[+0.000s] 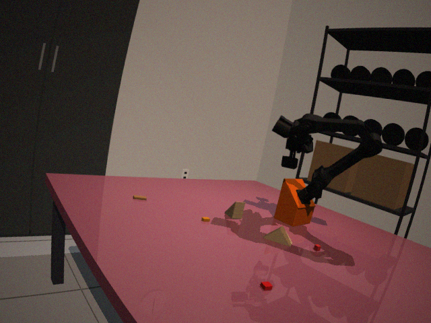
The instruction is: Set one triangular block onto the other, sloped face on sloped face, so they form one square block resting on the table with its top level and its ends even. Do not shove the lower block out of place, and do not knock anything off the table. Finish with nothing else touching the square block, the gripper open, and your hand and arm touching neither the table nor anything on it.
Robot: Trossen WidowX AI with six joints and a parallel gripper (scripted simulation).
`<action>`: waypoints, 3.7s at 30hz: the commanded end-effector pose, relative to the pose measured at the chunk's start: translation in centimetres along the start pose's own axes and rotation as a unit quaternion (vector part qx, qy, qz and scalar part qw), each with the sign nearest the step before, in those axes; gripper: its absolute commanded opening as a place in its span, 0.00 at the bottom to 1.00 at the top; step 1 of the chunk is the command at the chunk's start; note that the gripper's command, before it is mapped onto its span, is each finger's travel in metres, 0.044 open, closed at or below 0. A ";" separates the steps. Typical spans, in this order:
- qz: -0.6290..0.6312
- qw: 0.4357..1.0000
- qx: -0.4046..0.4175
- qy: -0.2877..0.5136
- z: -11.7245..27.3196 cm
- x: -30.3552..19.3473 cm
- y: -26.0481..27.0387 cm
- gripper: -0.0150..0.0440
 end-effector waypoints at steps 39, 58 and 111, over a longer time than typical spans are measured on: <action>0.918 -0.033 0.376 0.122 17.1 2.7 -14.8 1.00; 0.618 -0.619 0.480 -0.075 20.7 9.8 -20.6 1.00; 0.358 -0.781 0.476 -0.186 16.5 7.7 -28.8 0.91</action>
Point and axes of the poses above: the point midway between the two fingers, 35 mm back from their tips, its own z axis back along the fingers, its own y axis across the jaws, x = y × z, the point moved 10 cm from there along z, back along the fingers, and after that the axes turned 2 degrees about -z, right-handed, at the moved point
